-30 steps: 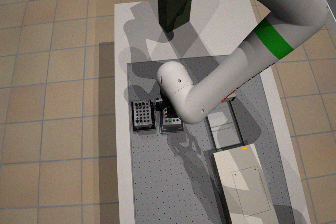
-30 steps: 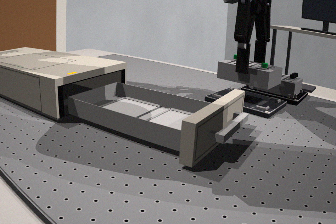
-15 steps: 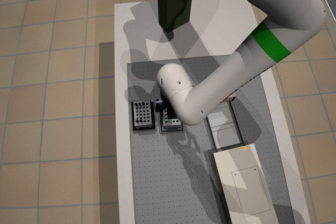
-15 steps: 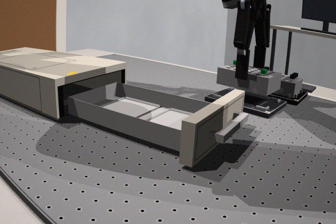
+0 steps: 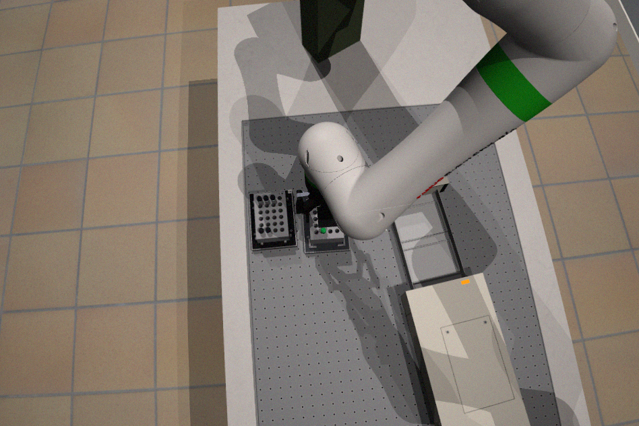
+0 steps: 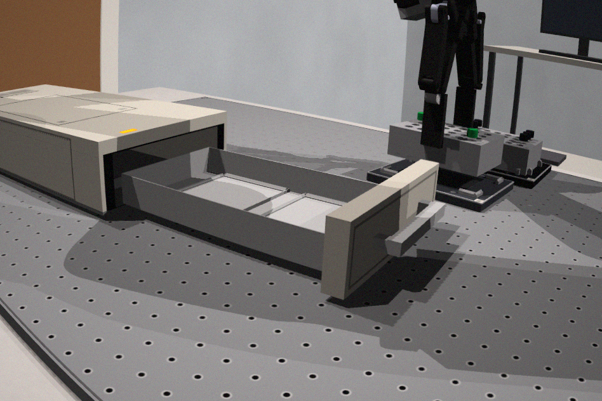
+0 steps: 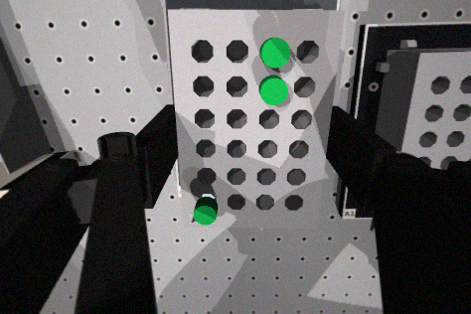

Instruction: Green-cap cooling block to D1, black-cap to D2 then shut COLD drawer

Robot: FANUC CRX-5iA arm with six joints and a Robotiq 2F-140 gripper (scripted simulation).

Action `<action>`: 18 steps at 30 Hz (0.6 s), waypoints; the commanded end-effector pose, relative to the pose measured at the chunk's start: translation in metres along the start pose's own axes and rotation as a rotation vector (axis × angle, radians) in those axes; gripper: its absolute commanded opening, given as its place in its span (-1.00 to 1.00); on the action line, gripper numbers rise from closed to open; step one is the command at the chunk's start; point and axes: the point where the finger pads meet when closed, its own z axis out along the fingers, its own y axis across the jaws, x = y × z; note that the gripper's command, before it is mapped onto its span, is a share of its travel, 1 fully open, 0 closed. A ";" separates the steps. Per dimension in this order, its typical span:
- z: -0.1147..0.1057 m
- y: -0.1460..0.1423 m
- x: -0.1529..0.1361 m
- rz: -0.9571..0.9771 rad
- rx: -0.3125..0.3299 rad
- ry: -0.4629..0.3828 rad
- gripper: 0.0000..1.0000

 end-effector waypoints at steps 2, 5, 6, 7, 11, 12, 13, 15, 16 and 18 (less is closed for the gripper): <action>-0.003 0.001 0.001 -0.001 -0.001 0.001 -0.80; -0.006 0.001 0.000 0.000 -0.001 0.001 -0.80; -0.007 0.001 0.000 0.000 -0.001 0.001 -0.80; -0.008 0.001 0.000 0.000 -0.001 0.001 -0.80; -0.011 0.001 0.000 0.000 -0.001 0.001 -0.80; -0.011 0.001 0.000 0.000 -0.001 0.001 -0.80; -0.012 0.001 0.000 0.000 -0.001 0.001 -0.80; -0.012 0.001 0.000 0.000 -0.001 0.001 -0.80; -0.012 0.001 0.000 0.000 -0.001 0.001 -0.80; -0.013 0.001 0.000 0.000 -0.001 0.001 -0.80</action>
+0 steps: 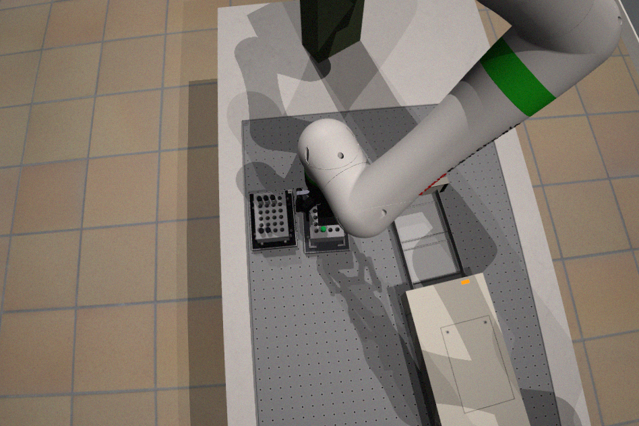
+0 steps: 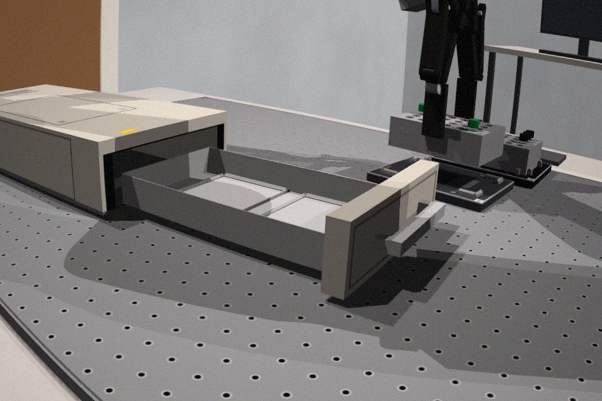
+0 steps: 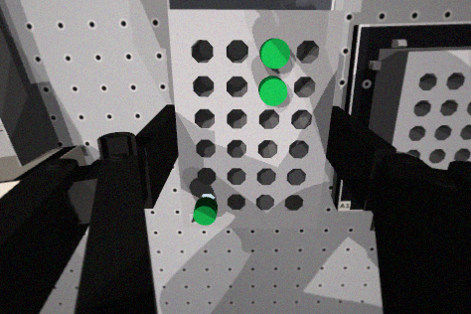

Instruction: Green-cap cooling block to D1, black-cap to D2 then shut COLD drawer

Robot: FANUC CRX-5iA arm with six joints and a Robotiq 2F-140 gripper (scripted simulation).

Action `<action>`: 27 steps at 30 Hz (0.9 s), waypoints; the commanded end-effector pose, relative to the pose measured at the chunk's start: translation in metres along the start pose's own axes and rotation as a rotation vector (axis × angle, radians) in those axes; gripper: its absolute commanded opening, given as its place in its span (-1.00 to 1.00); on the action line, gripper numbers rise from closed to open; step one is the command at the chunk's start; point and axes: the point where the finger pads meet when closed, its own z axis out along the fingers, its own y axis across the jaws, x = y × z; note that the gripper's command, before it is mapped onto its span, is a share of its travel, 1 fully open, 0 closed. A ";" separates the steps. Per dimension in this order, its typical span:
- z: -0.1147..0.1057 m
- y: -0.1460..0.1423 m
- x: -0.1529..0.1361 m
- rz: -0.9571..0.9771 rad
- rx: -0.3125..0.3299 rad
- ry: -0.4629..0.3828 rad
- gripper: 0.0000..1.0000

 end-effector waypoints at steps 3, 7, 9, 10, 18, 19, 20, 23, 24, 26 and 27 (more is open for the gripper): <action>-0.003 0.001 0.001 -0.001 -0.001 0.001 -0.80; -0.004 0.001 0.001 -0.001 -0.001 0.001 -0.80; -0.005 0.001 0.001 -0.001 -0.001 0.001 -0.80; -0.005 0.001 0.001 -0.001 -0.001 0.001 -0.80; -0.006 0.001 0.001 -0.001 -0.001 0.001 -0.80; -0.007 0.001 0.001 -0.001 -0.001 0.001 -0.80; -0.006 0.001 0.001 -0.001 -0.001 0.001 -0.80; -0.003 0.001 0.001 -0.001 -0.001 0.001 -0.80; -0.002 0.001 0.001 -0.001 -0.001 0.001 -0.80; -0.001 0.000 0.001 -0.001 -0.001 0.001 -0.80; 0.000 0.000 0.001 -0.001 -0.001 0.001 -0.80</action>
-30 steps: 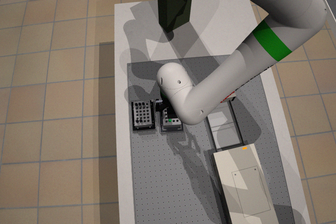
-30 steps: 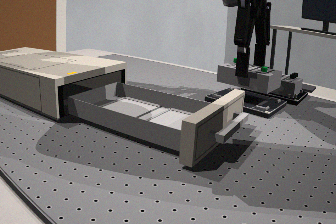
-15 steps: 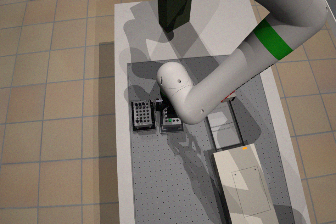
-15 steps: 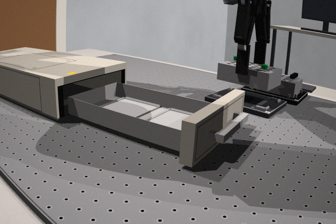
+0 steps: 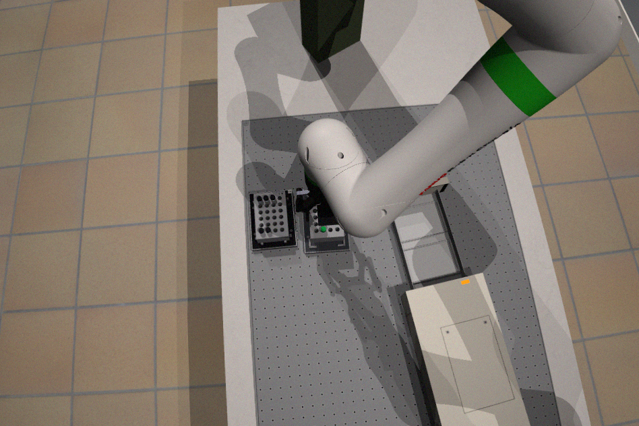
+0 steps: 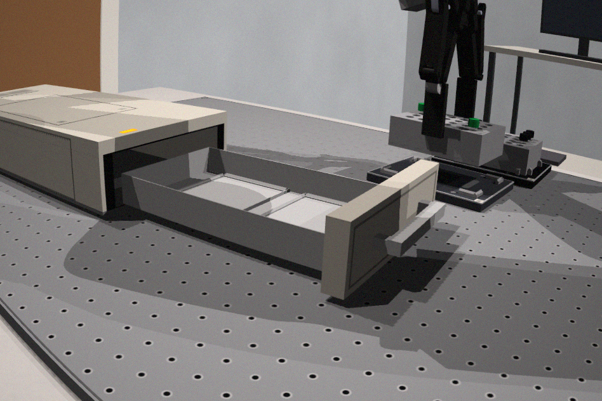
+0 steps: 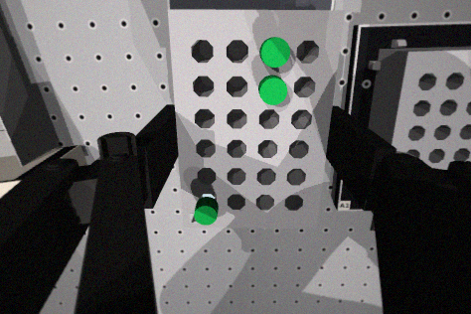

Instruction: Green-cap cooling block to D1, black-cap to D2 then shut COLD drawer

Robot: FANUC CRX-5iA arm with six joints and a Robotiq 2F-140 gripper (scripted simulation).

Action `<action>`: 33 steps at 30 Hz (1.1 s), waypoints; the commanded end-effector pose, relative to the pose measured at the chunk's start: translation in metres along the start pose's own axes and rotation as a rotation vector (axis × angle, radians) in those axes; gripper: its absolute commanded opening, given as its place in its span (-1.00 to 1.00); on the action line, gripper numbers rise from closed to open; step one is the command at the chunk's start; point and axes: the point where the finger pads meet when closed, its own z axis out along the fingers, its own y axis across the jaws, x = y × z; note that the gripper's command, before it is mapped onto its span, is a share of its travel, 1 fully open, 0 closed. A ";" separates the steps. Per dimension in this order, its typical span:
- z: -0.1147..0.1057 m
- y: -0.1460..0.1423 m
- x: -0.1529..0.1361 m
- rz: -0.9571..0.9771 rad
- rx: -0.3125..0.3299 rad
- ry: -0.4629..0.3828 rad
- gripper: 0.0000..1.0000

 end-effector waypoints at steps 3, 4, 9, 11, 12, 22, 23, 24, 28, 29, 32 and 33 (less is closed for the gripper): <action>0.002 0.001 0.001 -0.001 -0.001 0.001 -0.80; 0.002 0.001 0.001 -0.001 -0.001 0.001 -0.80; 0.004 0.001 0.001 -0.001 -0.001 0.001 -0.80; 0.005 0.001 0.001 -0.001 -0.001 0.001 -0.80; 0.006 0.001 0.001 -0.001 -0.001 0.001 -0.80; 0.008 0.001 0.001 -0.001 -0.001 0.001 -0.80; 0.008 0.001 0.001 -0.001 -0.001 0.001 -0.80; 0.009 0.001 0.001 -0.001 -0.001 0.001 -0.80; 0.009 0.001 0.001 -0.001 -0.001 0.001 -0.80; 0.009 0.001 0.001 -0.001 -0.001 0.001 -0.80; 0.010 0.001 0.001 -0.001 -0.001 0.001 -0.80; 0.010 0.001 0.001 -0.001 -0.001 0.001 -0.80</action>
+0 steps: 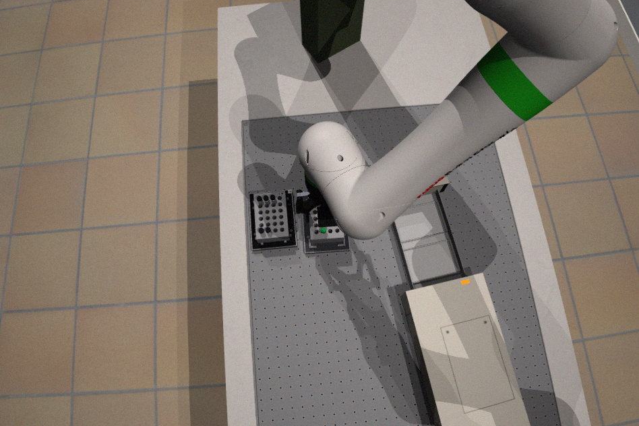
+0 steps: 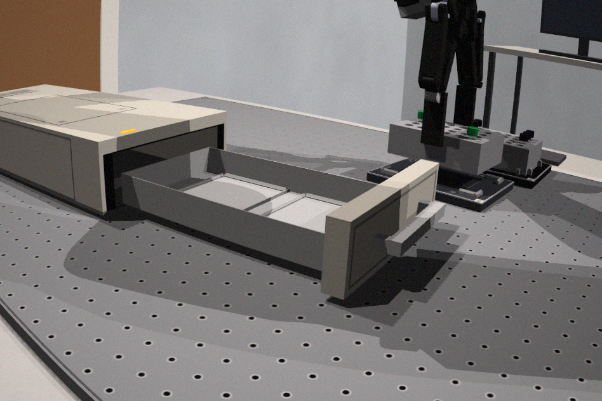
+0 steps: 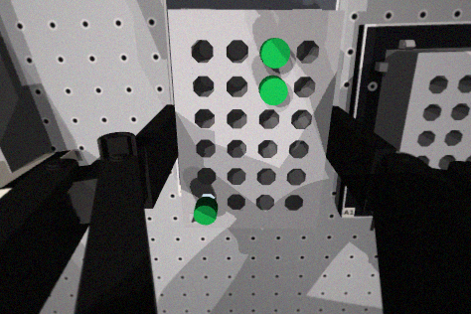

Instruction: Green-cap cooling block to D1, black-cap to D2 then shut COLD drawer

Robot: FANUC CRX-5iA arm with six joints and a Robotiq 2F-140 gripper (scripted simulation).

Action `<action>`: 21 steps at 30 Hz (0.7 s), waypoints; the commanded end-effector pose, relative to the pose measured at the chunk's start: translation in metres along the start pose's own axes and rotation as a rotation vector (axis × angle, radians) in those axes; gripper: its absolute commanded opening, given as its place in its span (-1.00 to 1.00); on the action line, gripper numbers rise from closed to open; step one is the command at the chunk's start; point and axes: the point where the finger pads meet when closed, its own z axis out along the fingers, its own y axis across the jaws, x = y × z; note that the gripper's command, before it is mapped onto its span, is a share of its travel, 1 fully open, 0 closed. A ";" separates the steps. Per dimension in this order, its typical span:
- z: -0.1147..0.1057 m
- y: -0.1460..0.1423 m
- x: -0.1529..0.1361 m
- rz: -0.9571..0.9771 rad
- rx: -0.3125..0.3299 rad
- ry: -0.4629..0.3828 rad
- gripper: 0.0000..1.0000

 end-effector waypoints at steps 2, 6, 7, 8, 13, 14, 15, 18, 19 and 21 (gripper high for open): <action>0.000 0.001 0.001 -0.001 -0.001 0.001 -0.80; 0.000 0.001 0.001 -0.001 -0.001 0.001 -0.80; 0.000 0.001 0.001 -0.001 -0.001 0.001 -0.80; 0.000 0.001 0.001 -0.001 -0.001 0.001 -0.80; 0.000 0.001 0.001 -0.001 -0.001 0.001 -0.80; -0.001 0.001 0.001 -0.001 -0.001 0.001 -0.80; -0.001 0.001 0.001 -0.001 -0.001 0.001 -0.80; -0.002 0.001 0.000 0.000 -0.001 0.001 -0.80; -0.002 0.001 0.000 0.000 -0.001 0.001 -0.80; -0.002 0.001 0.000 0.000 -0.001 0.001 -0.80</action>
